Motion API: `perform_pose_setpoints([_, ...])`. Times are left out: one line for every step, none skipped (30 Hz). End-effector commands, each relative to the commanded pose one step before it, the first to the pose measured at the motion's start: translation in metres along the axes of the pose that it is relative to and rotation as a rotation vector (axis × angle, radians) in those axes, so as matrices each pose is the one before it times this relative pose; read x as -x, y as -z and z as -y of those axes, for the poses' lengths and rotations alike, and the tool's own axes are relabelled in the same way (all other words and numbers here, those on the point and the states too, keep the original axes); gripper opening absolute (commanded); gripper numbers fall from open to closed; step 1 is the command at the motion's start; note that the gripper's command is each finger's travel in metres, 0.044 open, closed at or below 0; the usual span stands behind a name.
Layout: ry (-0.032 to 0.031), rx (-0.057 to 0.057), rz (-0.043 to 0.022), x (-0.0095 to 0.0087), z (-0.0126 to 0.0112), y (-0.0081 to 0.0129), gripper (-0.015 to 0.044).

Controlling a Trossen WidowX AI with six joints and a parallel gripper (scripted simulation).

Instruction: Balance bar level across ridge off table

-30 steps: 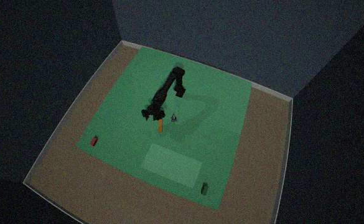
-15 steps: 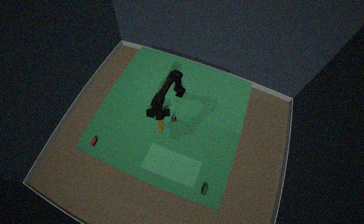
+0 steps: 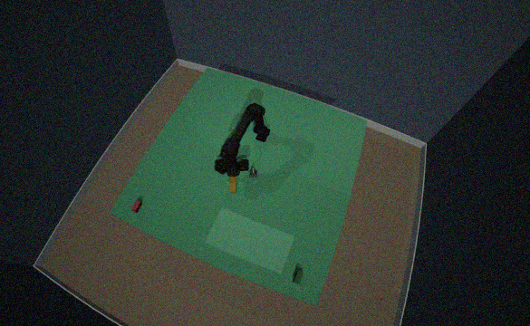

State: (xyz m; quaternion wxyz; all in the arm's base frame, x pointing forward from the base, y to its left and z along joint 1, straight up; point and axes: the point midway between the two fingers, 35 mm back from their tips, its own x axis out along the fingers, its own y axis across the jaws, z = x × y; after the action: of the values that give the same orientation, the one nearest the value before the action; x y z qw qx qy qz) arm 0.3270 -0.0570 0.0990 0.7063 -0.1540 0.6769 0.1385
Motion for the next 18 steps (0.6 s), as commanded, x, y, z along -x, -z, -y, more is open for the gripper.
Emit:
perform_pose_setpoints([-0.01087,-0.0054,-0.00737,-0.02164,-0.00255,0.00214,0.0315])
perform_pose_setpoints([-0.00001,0.0,-0.00001,-0.0011,-0.00005,0.00008,0.0315])
perform_pose_setpoints([0.0,0.0,0.0,0.0,0.0,0.0,0.0315])
perform_pose_setpoints([0.0,0.0,0.0,0.0,0.0,0.0,0.0315])
perform_pose_setpoints([0.0,0.0,0.0,-0.00026,0.00001,-0.00001,0.0315])
perform_pose_setpoints([0.0,0.0,0.0,-0.00054,0.00001,-0.00002,0.0315])
perform_pose_setpoints([0.0,0.0,0.0,-0.00077,0.00002,-0.00002,0.0315])
perform_pose_setpoints([0.0,0.0,0.0,-0.001,0.00002,-0.00003,0.0315])
perform_pose_setpoints([0.0,0.0,0.0,-0.00124,0.00002,-0.00003,0.0315])
perform_pose_setpoints([0.0,0.0,0.0,-0.00148,0.00002,-0.00003,0.0315])
perform_pose_setpoints([0.0,0.0,0.0,-0.00162,0.00002,-0.00003,0.0315])
perform_pose_setpoints([0.0,0.0,0.0,-0.00165,0.00001,-0.00002,0.0315])
perform_pose_setpoints([0.0,0.0,0.0,-0.00165,0.00001,-0.00001,0.0315])
perform_pose_setpoints([0.0,0.0,0.0,-0.00165,0.0,0.0,0.0315])
perform_pose_setpoints([0.0,0.0,-0.00001,-0.00165,0.0,0.0,0.0315])
perform_pose_setpoints([0.0,0.0,-0.00001,-0.00165,-0.00001,0.00001,0.0315])
perform_pose_setpoints([0.0,0.0,-0.00001,-0.00165,-0.00001,0.00002,0.0315])
perform_pose_setpoints([-0.00001,0.0,-0.00001,-0.00164,-0.00002,0.00003,0.0315])
